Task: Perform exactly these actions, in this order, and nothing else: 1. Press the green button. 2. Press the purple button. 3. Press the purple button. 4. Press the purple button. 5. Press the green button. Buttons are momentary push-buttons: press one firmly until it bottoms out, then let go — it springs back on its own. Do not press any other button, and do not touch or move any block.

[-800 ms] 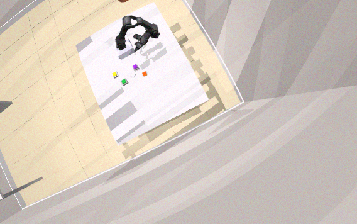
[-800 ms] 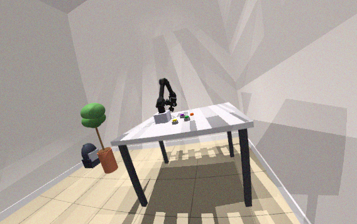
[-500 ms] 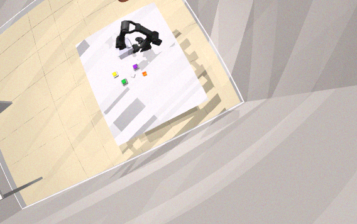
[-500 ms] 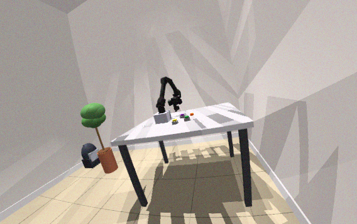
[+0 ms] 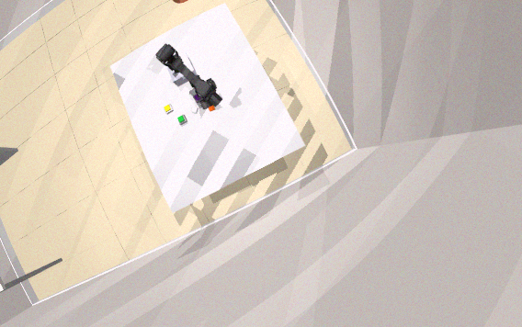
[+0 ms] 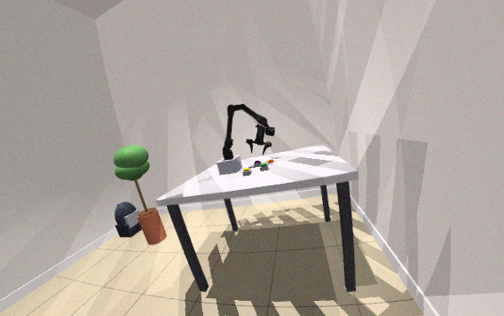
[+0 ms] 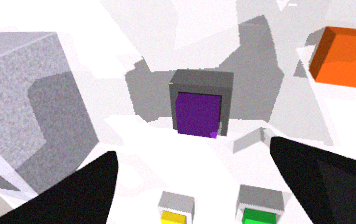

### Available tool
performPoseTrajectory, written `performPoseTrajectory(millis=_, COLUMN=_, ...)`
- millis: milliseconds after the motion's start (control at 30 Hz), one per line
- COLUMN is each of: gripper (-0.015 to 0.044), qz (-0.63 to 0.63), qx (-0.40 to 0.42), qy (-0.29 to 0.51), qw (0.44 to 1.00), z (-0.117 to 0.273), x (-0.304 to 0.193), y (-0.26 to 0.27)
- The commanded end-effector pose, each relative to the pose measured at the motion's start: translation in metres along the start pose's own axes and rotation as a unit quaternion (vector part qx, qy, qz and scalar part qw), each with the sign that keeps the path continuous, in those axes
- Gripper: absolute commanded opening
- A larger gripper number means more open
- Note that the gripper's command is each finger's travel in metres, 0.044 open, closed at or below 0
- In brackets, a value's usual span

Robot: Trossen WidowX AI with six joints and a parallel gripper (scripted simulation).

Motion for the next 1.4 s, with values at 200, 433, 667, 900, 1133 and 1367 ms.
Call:
performPoseTrajectory(millis=200, gripper=0.04, qz=-0.483, qx=-0.038, qy=-0.148, qw=0.862, z=0.003, x=-0.135, y=-0.005)
performPoseTrajectory(millis=433, gripper=0.04, qz=-0.703, qx=-0.048, qy=-0.209, qw=0.678, z=-0.002, x=-0.212, y=0.022)
performPoseTrajectory(millis=667, gripper=0.0348, qz=-0.703, qx=-0.048, qy=-0.209, qw=0.678, z=-0.015, x=-0.209, y=0.016)
performPoseTrajectory(millis=900, gripper=0.0164, qz=-0.703, qx=-0.048, qy=-0.209, qw=0.678, z=-0.058, x=-0.198, y=0.0)
performPoseTrajectory(millis=1133, gripper=0.002, qz=-0.703, qx=-0.048, qy=-0.209, qw=0.678, z=-0.058, x=-0.198, y=0.0)
performPoseTrajectory(millis=1367, gripper=0.002, qz=-0.703, qx=-0.048, qy=-0.209, qw=0.678, z=-0.058, x=-0.198, y=0.0)
Point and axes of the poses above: the point midway between the two fingers, 35 mm back from their tips, its own z axis back along the fingers, its own y axis across the jaws, x = y × z, the point moved 10 cm from there along z, back along the fingers, and after that the axes turned 7 degrees about z, right-handed, at the moved point
